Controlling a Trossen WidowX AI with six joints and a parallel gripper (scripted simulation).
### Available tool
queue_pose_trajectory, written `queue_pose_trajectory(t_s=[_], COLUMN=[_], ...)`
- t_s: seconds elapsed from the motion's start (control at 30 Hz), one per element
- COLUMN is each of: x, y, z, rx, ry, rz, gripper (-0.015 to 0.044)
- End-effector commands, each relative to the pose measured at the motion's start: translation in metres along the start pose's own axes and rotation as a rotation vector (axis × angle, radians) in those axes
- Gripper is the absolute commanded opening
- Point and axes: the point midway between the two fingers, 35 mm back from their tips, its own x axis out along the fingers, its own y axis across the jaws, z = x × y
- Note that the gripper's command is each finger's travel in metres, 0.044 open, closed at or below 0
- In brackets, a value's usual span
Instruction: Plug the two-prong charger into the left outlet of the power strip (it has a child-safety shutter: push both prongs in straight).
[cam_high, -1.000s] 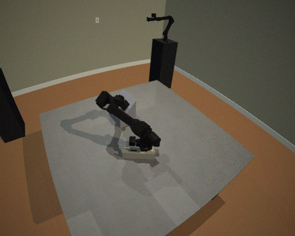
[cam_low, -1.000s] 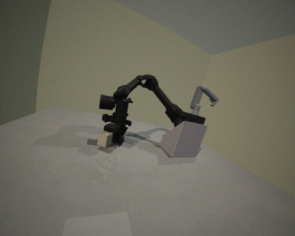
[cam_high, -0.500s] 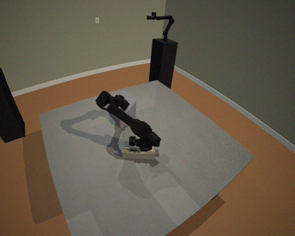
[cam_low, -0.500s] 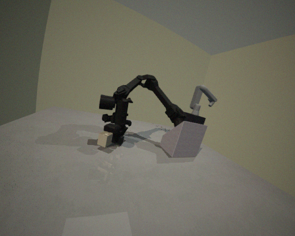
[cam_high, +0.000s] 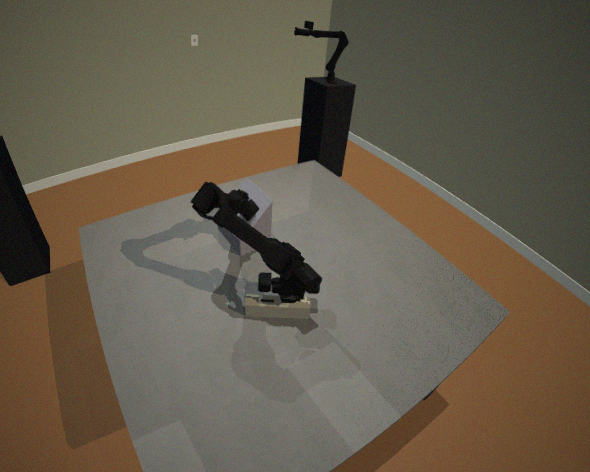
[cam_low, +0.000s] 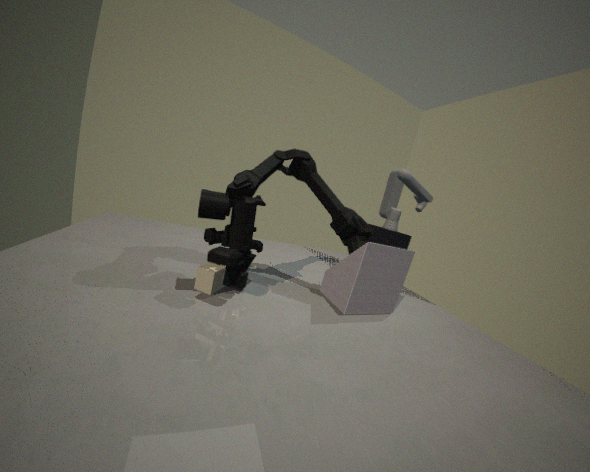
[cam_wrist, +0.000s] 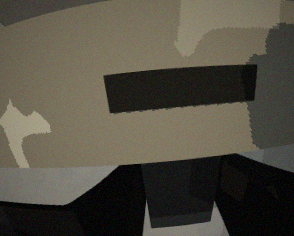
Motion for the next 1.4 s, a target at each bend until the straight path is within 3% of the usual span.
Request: queue_pose_trajectory(t_s=[0.0,0.57,1.37], x=[-0.0001,-0.0001,0.0007], y=[0.0001,0.0001,0.0003], z=[0.0002,0.0002,-0.0073], rx=[0.0,0.0,0.009], ry=[-0.002,-0.002,-0.015], rz=[-0.001,-0.001,0.002], gripper=[0.0,0.044,0.044])
